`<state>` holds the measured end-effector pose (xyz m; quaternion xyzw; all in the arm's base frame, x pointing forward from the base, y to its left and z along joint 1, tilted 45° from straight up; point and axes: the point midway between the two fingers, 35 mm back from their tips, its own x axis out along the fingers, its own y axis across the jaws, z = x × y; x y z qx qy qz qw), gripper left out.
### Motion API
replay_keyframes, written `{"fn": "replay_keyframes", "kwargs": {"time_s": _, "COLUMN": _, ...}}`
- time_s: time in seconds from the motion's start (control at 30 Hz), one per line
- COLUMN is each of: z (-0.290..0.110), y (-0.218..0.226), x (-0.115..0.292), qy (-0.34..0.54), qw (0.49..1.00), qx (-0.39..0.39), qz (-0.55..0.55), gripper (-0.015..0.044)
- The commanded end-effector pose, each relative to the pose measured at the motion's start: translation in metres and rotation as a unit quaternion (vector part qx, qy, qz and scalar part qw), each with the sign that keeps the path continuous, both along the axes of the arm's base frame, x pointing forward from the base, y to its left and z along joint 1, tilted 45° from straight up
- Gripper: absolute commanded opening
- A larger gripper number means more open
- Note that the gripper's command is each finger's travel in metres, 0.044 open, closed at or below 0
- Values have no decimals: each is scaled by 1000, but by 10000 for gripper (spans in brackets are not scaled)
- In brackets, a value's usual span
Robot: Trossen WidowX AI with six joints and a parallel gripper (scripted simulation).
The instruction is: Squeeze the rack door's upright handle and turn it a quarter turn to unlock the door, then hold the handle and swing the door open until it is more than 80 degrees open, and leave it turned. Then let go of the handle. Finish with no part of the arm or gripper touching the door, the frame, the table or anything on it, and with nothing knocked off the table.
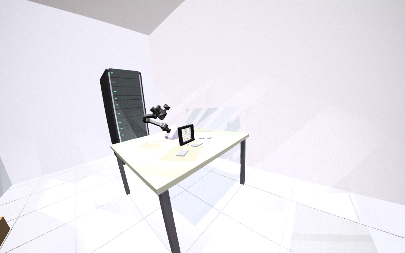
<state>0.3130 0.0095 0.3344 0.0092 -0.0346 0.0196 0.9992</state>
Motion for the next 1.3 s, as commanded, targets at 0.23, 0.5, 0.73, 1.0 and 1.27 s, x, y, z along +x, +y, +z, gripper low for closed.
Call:
{"fn": "replay_keyframes", "kwargs": {"time_s": 0.23, "z": -27, "y": 5, "x": 22, "qy": 88, "qw": 996, "qx": 24, "qz": -8, "gripper": 289}}
{"fn": "replay_keyframes", "kwargs": {"time_s": 0.5, "z": -62, "y": 12, "x": 43, "qy": 195, "qw": 980, "qx": 42, "qz": -25, "gripper": 289}}
{"fn": "replay_keyframes", "kwargs": {"time_s": 0.73, "z": -94, "y": 19, "x": 54, "qy": 283, "qw": 957, "qx": 48, "qz": -46, "gripper": 289}}
{"fn": "replay_keyframes", "kwargs": {"time_s": 1.0, "z": -129, "y": 26, "x": 60, "qy": 378, "qw": 922, "qx": 43, "qz": -75, "gripper": 289}}
{"fn": "replay_keyframes", "kwargs": {"time_s": 1.27, "z": -161, "y": 34, "x": 60, "qy": 463, "qw": 879, "qx": 25, "qz": -109, "gripper": 289}}
